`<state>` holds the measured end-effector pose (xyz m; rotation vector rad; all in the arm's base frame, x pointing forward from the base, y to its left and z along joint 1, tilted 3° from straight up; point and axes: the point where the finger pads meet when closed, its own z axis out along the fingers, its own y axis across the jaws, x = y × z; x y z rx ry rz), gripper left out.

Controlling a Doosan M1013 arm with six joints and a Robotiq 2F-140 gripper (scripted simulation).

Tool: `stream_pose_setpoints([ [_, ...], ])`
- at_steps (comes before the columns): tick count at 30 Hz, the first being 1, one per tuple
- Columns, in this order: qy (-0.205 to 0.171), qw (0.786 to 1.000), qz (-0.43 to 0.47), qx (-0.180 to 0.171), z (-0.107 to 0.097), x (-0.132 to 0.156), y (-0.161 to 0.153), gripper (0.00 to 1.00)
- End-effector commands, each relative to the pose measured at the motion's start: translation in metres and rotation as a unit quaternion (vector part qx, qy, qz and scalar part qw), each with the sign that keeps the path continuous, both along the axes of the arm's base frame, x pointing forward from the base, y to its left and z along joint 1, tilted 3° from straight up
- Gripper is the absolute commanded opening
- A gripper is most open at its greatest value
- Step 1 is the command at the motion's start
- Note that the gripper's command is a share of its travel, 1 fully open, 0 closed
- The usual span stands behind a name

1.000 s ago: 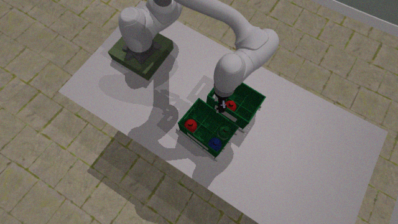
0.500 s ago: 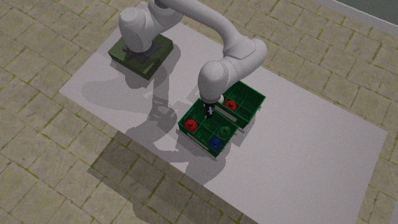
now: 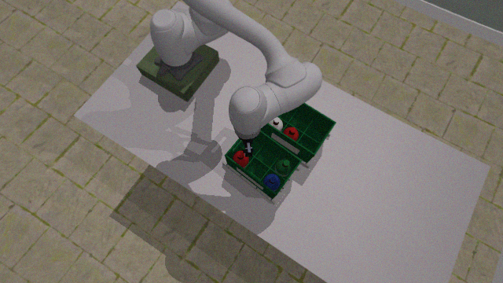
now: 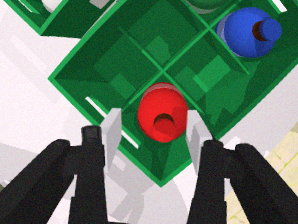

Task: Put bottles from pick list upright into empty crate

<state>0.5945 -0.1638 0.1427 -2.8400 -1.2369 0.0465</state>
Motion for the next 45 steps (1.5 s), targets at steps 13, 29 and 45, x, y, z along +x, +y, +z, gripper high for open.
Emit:
stream_pose_setpoints([
  [13,-0.001,1.000,0.002,-0.002,0.0003,-0.0127,-0.0269,0.38],
  [29,-0.001,1.000,0.002,-0.002,0.0003,-0.0127,-0.0269,0.38],
  [45,-0.001,1.000,0.002,-0.002,0.0003,-0.0127,-0.0269,0.38],
])
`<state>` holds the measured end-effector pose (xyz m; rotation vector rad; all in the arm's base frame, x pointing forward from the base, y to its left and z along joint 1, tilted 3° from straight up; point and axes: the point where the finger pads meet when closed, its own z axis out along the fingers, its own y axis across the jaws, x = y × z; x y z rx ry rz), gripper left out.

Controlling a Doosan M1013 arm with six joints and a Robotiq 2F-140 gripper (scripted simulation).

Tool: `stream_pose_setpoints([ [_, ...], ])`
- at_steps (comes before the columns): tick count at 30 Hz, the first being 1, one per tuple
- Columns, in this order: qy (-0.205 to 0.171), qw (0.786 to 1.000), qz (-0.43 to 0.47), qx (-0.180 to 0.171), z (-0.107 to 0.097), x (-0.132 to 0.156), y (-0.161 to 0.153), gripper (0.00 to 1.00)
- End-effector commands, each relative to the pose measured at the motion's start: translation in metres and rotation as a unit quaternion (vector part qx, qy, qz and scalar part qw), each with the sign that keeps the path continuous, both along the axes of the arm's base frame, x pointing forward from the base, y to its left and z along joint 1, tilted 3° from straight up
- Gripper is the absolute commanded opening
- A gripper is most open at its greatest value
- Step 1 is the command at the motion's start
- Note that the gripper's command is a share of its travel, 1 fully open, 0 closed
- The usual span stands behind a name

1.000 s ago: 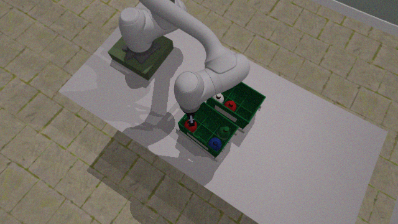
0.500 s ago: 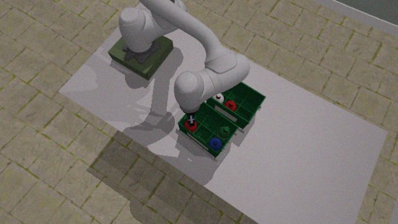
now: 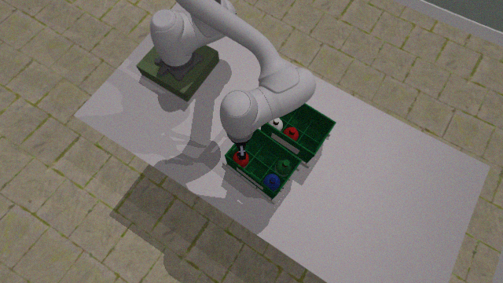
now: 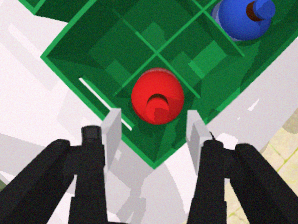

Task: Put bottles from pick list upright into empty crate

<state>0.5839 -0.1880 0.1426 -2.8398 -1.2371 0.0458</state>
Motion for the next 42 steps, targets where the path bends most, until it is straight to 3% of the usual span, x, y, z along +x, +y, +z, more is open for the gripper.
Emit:
stream_pose_setpoints([
  [1,-0.001,1.000,0.002,-0.002,0.000,-0.002,-0.003,0.38],
  [14,-0.001,1.000,0.002,-0.002,0.000,-0.002,-0.003,0.38],
  [42,-0.001,1.000,0.002,-0.002,-0.032,-0.004,-0.002,0.38],
])
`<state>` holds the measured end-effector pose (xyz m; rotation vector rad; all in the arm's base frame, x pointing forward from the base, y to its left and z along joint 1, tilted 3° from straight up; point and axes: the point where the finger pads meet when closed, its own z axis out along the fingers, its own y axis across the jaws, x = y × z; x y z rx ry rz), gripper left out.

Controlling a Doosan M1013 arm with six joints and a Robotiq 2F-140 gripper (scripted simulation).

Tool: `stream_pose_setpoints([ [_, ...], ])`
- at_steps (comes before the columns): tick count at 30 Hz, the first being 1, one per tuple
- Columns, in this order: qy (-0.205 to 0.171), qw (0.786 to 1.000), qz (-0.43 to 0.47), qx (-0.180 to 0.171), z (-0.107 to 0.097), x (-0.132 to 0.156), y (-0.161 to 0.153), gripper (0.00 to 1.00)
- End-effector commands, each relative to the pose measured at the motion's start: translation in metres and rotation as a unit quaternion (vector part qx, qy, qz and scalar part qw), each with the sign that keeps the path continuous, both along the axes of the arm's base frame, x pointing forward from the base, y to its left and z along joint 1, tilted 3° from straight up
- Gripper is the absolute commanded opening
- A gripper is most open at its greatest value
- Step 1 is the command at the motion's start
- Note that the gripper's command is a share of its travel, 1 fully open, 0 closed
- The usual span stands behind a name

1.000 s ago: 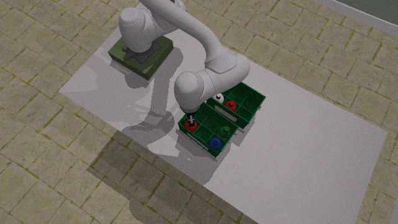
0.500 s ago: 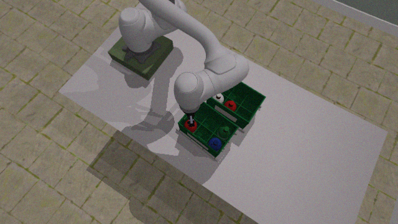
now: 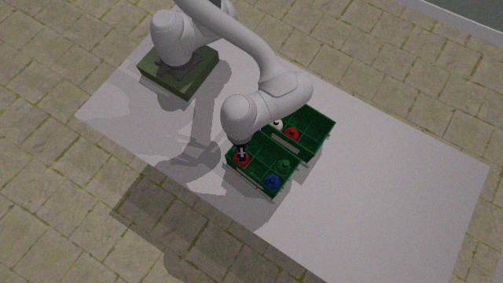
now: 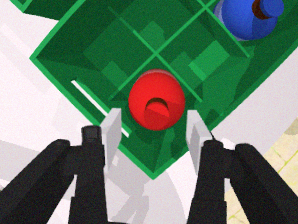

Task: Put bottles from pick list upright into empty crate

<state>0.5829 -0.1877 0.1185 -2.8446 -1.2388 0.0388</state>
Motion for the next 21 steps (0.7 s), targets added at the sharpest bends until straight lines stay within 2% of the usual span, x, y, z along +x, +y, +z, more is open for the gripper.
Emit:
stream_pose_setpoints([
  [1,0.002,1.000,0.002,-0.001,-0.009,-0.003,-0.002,0.38],
  [21,0.002,1.000,0.002,-0.001,-0.033,-0.004,-0.002,0.38],
])
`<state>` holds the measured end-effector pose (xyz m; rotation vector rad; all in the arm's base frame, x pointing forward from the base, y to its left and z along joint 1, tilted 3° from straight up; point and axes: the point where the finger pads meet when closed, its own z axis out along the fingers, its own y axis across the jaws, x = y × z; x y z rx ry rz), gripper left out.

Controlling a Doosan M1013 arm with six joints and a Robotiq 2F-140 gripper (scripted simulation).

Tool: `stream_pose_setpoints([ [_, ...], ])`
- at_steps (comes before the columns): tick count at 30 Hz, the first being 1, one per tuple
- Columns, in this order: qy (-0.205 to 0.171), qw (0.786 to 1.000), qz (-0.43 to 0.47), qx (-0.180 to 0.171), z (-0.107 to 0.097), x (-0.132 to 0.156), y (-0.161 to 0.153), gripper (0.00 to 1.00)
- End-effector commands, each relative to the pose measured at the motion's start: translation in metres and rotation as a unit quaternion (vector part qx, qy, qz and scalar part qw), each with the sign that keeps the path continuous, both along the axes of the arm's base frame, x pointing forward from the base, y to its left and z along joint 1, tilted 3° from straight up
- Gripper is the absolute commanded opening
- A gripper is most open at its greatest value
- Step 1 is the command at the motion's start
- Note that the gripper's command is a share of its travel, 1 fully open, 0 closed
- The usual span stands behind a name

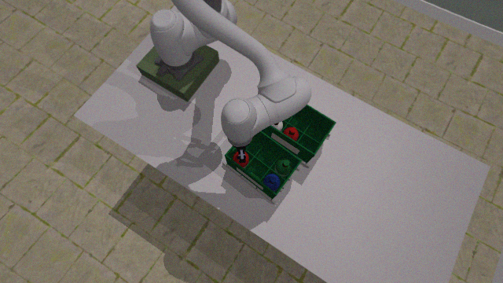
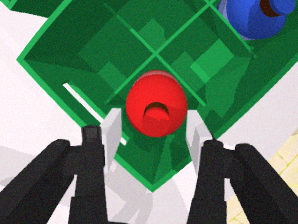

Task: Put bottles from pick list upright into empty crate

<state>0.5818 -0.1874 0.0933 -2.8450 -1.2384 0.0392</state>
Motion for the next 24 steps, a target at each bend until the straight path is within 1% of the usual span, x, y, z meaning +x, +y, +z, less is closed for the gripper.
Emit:
stream_pose_setpoints([
  [1,0.002,1.000,0.003,-0.001,-0.009,-0.003,-0.002,0.38],
  [22,0.002,1.000,0.003,-0.001,-0.034,-0.004,-0.001,0.38],
  [24,0.002,1.000,0.003,-0.001,-0.034,-0.004,-0.001,0.38],
])
